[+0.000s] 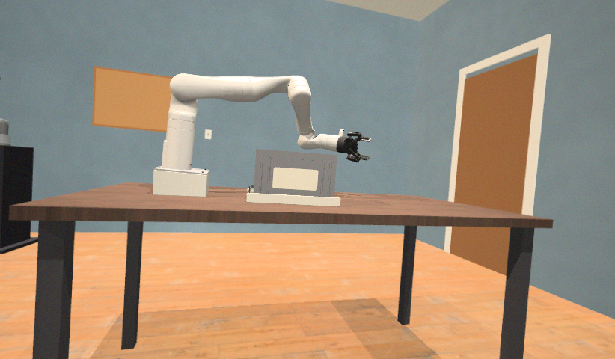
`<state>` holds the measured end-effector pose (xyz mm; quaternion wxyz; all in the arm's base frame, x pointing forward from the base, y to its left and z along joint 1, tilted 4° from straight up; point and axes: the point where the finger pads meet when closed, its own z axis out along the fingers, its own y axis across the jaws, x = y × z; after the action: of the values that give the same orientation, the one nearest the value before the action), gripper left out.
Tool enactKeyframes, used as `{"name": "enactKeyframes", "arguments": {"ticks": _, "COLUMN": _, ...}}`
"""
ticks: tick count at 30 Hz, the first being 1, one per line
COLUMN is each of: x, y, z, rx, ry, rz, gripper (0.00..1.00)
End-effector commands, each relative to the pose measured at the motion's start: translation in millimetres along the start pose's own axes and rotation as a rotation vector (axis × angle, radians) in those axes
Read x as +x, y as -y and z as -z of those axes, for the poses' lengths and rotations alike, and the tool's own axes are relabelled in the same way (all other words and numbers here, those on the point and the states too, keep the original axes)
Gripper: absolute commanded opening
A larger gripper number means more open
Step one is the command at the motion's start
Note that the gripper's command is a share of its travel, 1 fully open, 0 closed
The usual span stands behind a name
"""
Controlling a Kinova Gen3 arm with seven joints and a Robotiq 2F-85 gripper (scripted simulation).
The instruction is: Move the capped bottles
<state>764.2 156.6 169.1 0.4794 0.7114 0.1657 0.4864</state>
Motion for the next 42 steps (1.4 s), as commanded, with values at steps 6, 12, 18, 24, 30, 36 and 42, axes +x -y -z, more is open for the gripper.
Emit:
{"name": "enactKeyframes", "arguments": {"ticks": 6, "x": 1, "y": -1, "z": 0, "rx": -0.002, "ry": -0.001, "rz": -0.002, "gripper": 1.0}}
{"name": "enactKeyframes", "arguments": {"ticks": 12, "x": 1, "y": -1, "z": 0, "rx": -0.002, "ry": -0.001, "rz": -0.002, "gripper": 1.0}}
{"name": "enactKeyframes", "arguments": {"ticks": 18, "x": 3, "y": -4, "z": 0, "rx": -0.002, "ry": -0.001, "rz": -0.002, "gripper": 1.0}}
{"name": "enactKeyframes", "arguments": {"ticks": 24, "x": 14, "y": -21, "z": 3, "rx": -0.002, "ry": -0.001, "rz": -0.002, "gripper": 1.0}}
{"name": "enactKeyframes", "arguments": {"ticks": 30, "x": 24, "y": -38, "z": 6, "rx": -0.002, "ry": -0.001, "rz": -0.002, "gripper": 1.0}}
{"name": "enactKeyframes", "arguments": {"ticks": 36, "x": 27, "y": -40, "z": 8, "rx": 0.003, "ry": 0.001, "rz": 0.003, "gripper": 1.0}}
{"name": "enactKeyframes", "arguments": {"ticks": 42, "x": 33, "y": -50, "z": 8, "rx": 0.001, "ry": 0.0, "rz": 0.001, "gripper": 1.0}}
